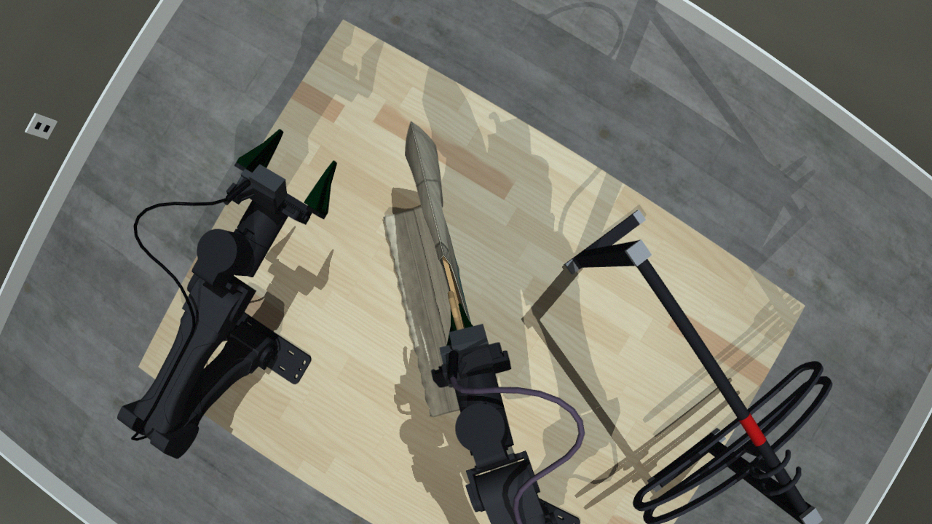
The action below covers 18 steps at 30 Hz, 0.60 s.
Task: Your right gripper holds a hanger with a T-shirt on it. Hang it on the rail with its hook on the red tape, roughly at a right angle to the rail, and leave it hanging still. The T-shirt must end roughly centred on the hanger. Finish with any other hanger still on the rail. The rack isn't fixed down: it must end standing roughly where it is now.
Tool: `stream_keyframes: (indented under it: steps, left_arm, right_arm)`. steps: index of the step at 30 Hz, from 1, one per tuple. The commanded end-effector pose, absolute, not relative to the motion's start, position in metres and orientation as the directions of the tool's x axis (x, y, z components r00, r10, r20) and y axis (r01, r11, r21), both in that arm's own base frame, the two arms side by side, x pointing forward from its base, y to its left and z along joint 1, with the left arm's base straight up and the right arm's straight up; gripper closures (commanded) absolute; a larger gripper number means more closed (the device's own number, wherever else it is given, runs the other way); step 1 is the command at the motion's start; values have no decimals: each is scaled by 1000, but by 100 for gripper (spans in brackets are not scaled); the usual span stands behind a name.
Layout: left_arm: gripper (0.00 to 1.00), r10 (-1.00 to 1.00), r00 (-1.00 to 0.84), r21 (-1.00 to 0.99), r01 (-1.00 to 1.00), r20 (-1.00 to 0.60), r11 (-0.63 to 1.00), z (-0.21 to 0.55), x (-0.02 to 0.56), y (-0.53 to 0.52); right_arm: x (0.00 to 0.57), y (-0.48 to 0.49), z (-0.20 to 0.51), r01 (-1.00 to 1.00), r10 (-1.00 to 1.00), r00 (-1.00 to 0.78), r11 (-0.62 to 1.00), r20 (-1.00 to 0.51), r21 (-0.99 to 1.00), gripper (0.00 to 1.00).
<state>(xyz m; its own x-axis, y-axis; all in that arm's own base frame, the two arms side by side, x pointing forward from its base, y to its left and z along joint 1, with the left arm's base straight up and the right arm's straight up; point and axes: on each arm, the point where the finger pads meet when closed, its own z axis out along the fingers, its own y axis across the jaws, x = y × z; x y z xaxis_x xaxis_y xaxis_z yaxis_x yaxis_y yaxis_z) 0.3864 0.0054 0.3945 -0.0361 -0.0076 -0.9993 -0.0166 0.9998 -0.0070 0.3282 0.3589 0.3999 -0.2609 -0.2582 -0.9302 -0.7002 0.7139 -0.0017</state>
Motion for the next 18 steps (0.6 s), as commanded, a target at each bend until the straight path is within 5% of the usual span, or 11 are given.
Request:
stream_keyframes:
  steps: [1, 18]
  left_arm:
    - [0, -8, -17, -8, -18, -1000, 1000, 402, 385, 6]
    - [0, -8, -17, -8, -18, -1000, 1000, 402, 385, 6]
  right_arm:
    - [327, 357, 409, -700, -242, -246, 715, -939, -1, 100]
    - [327, 357, 416, -699, -227, -233, 715, -946, 0, 99]
